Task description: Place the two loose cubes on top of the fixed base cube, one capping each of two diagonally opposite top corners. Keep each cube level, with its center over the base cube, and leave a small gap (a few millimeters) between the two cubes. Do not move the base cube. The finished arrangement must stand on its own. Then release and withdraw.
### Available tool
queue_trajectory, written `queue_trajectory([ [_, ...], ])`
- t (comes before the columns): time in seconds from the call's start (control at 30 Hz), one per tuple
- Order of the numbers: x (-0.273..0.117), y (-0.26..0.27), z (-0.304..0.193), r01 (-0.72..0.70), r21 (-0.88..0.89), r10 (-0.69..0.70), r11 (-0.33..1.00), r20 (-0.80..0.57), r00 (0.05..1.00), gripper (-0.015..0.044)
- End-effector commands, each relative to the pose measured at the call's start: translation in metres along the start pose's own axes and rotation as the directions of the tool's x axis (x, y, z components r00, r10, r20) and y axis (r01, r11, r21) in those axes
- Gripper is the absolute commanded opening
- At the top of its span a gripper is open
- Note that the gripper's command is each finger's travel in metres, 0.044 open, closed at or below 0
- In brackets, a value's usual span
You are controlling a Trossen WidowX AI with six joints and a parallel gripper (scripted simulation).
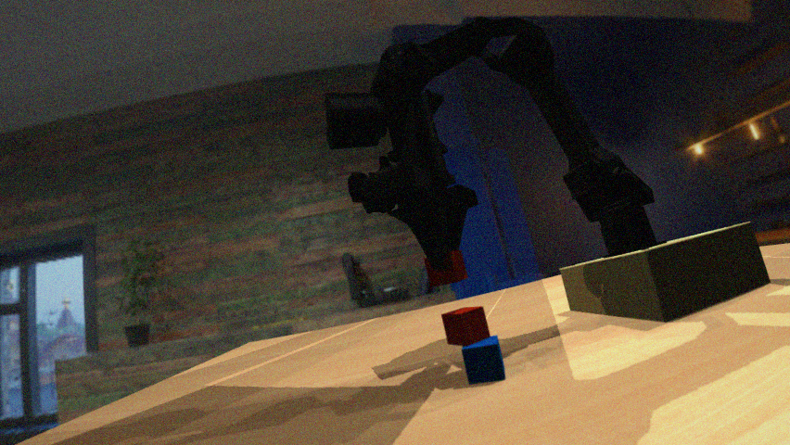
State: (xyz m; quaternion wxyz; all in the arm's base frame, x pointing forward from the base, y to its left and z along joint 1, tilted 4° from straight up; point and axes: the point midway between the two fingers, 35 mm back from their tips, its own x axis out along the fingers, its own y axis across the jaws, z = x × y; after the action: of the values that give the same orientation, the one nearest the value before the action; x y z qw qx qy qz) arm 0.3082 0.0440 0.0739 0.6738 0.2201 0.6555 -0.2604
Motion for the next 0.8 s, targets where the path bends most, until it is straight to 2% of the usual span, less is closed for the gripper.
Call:
queue_trajectory([
  [0.0, -0.001, 0.006, -0.007, -0.008, 0.095, 0.008, 0.995, 0.001, 1.000, 0.0105],
  [0.53, 0.001, 0.026, -0.043, -0.006, 0.495, 0.007, 0.869, -0.001, 1.000, 0.0105],
  [0.77, 0.003, 0.026, -0.044, -0.006, 0.511, 0.007, 0.859, -0.001, 1.000, 0.0105],
])
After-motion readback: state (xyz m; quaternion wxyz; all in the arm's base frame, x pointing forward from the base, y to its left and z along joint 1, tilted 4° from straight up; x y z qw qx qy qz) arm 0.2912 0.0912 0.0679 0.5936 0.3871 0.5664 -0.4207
